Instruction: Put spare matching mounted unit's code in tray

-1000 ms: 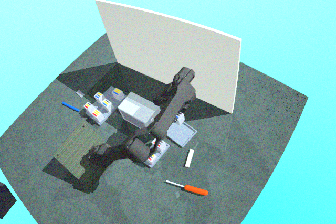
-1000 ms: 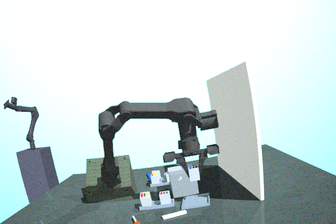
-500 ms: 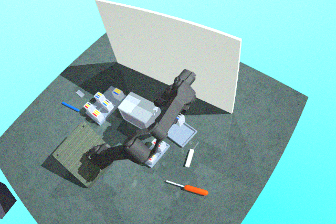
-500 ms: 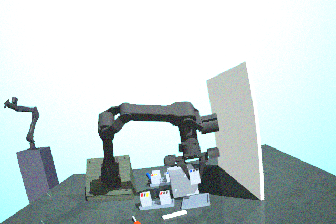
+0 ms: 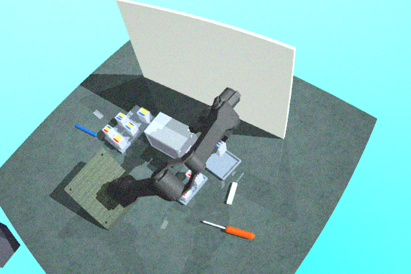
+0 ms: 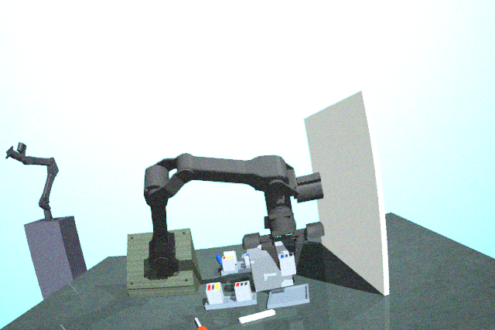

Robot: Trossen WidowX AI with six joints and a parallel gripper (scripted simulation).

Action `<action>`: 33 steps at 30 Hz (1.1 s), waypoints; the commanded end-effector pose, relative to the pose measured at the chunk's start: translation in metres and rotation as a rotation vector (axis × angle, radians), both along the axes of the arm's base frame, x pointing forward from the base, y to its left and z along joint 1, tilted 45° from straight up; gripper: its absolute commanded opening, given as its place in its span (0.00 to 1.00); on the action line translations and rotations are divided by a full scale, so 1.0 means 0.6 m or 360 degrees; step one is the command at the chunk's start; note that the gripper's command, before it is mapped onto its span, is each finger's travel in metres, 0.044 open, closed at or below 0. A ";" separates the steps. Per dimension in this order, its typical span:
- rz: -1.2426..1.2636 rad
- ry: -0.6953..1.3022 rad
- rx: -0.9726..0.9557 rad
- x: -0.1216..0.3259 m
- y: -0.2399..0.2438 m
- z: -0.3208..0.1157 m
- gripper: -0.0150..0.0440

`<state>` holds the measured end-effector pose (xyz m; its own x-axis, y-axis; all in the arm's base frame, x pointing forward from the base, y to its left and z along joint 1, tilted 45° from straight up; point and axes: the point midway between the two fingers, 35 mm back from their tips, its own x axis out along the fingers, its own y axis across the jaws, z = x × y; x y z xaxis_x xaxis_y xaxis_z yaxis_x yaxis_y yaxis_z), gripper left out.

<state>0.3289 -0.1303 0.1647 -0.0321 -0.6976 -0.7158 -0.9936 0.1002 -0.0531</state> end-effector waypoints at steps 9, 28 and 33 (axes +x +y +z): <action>0.0007 0.0006 -0.0007 -0.003 -0.011 -0.010 0.25; 0.0007 0.0006 -0.0011 -0.006 -0.028 -0.027 0.25; 0.0007 0.0006 -0.0012 -0.007 -0.033 -0.031 0.25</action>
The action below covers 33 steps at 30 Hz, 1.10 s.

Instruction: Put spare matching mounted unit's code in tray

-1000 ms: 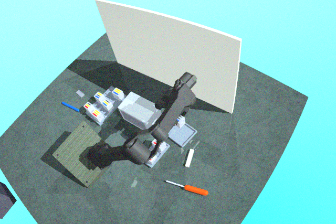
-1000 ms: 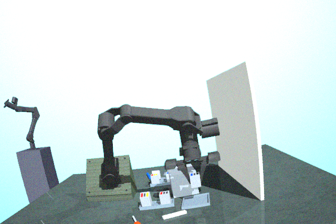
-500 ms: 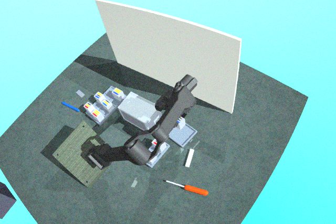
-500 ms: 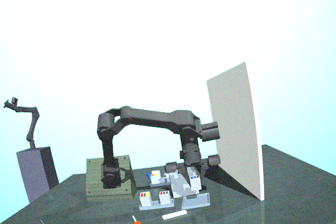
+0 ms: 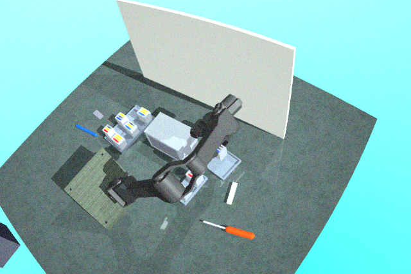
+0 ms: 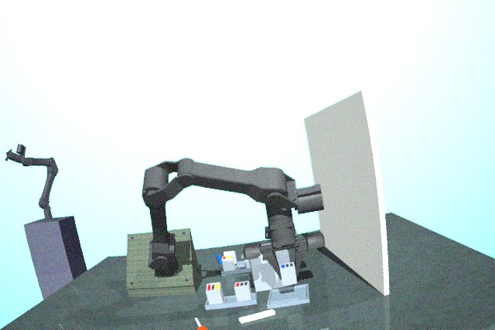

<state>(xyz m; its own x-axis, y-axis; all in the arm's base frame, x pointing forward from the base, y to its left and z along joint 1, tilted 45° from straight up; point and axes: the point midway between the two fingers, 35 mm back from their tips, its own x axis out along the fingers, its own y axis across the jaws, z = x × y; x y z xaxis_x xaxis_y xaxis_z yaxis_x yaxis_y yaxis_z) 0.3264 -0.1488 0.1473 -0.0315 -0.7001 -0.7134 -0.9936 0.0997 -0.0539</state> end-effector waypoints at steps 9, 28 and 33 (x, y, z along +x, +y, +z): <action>0.0006 0.0007 -0.0009 -0.005 -0.011 -0.010 0.25; 0.0006 0.0008 -0.0015 -0.010 -0.028 -0.026 0.25; 0.0006 0.0008 -0.0017 -0.012 -0.033 -0.030 0.25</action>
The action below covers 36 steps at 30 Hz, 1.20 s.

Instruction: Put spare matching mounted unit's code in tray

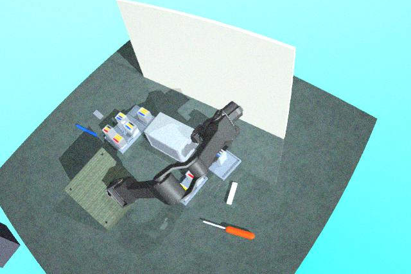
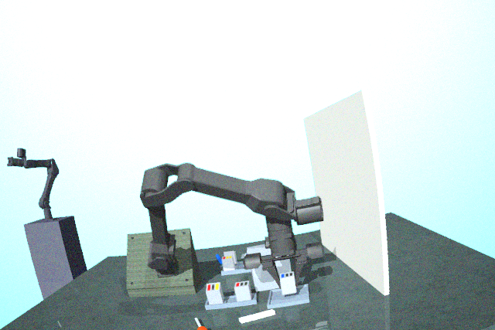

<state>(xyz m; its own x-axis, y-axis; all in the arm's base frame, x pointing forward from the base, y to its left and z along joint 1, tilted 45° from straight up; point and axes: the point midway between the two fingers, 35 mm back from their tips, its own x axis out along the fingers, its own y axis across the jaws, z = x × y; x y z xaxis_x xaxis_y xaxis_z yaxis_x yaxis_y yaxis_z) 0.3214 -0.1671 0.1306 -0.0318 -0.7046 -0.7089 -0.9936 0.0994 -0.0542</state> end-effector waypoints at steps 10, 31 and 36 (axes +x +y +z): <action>0.0000 0.0000 -0.0002 -0.002 -0.005 -0.005 0.43; 0.0005 0.0009 0.0002 0.003 0.110 0.107 1.00; 0.0006 0.0011 -0.0001 0.001 0.121 0.119 1.00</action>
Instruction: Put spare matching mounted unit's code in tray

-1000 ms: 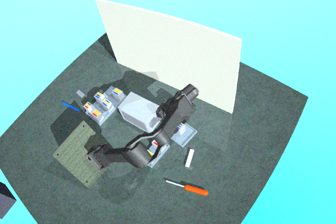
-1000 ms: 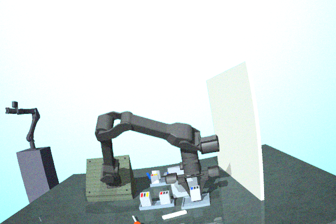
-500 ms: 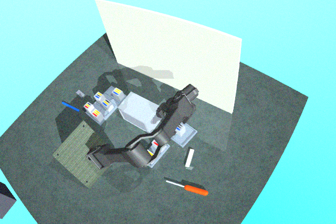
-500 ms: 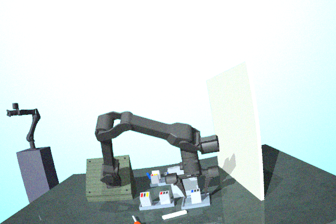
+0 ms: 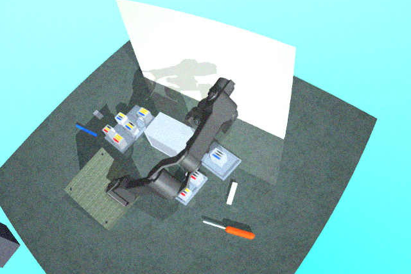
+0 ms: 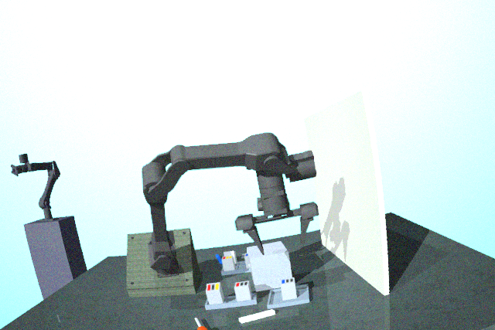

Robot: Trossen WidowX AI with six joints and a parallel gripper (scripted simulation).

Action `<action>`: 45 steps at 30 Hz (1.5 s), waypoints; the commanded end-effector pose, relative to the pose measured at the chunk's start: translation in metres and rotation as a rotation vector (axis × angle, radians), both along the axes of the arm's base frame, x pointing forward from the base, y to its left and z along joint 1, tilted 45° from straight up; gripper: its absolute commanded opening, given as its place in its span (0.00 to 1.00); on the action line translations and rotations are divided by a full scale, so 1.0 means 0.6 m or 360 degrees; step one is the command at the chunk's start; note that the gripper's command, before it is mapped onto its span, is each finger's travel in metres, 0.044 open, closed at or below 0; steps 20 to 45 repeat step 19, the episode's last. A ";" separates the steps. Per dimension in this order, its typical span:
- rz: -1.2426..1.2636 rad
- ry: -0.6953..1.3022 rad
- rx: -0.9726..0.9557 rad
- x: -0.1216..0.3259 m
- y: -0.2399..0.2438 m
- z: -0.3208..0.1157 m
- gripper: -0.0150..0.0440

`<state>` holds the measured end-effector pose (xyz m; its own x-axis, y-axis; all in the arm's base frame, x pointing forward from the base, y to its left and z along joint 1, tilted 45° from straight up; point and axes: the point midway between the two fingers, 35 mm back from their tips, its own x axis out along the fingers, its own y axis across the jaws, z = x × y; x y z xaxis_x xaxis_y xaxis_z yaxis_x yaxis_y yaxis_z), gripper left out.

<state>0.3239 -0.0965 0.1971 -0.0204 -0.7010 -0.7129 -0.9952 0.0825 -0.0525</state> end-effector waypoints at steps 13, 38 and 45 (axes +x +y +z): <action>-0.0001 0.0001 -0.0001 -0.001 0.002 0.003 1.00; -0.0001 0.0001 -0.0001 -0.001 0.002 0.003 1.00; -0.0001 0.0001 -0.0001 -0.001 0.002 0.003 1.00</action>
